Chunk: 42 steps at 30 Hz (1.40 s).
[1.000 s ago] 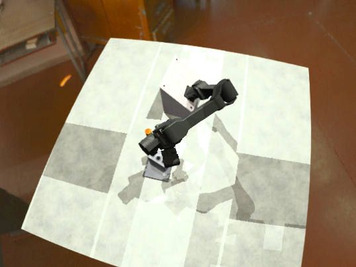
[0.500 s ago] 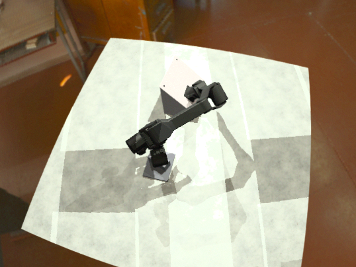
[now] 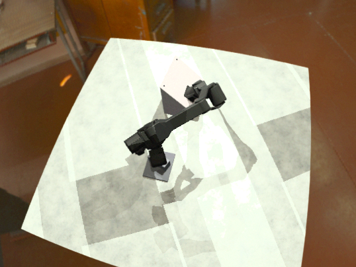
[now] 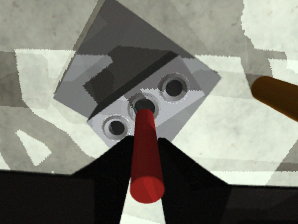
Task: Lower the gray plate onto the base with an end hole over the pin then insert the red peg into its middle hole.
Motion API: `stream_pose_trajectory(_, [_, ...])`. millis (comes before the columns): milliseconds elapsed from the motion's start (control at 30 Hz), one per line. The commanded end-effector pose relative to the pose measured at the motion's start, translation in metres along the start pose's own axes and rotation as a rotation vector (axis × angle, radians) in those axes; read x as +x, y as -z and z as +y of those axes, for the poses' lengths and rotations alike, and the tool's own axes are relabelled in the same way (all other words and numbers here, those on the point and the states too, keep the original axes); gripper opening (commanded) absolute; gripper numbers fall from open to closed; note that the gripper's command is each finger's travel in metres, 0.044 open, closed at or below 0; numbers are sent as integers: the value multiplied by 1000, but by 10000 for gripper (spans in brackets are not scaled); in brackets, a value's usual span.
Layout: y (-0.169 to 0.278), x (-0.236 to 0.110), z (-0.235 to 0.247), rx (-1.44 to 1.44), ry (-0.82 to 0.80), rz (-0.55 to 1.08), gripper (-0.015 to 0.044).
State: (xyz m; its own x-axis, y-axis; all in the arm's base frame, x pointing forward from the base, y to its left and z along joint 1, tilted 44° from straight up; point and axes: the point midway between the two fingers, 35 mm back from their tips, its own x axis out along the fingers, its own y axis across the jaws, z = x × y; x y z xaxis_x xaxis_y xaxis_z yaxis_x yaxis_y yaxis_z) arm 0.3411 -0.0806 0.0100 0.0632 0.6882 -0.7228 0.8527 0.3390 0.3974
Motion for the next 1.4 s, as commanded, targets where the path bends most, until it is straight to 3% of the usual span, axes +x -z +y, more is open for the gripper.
stream_pose_trajectory(0, [-1, 0, 0, -5, 3, -2, 0])
stream_pose_trajectory(1367, [-2, 15, 1, -11, 5, -5, 0])
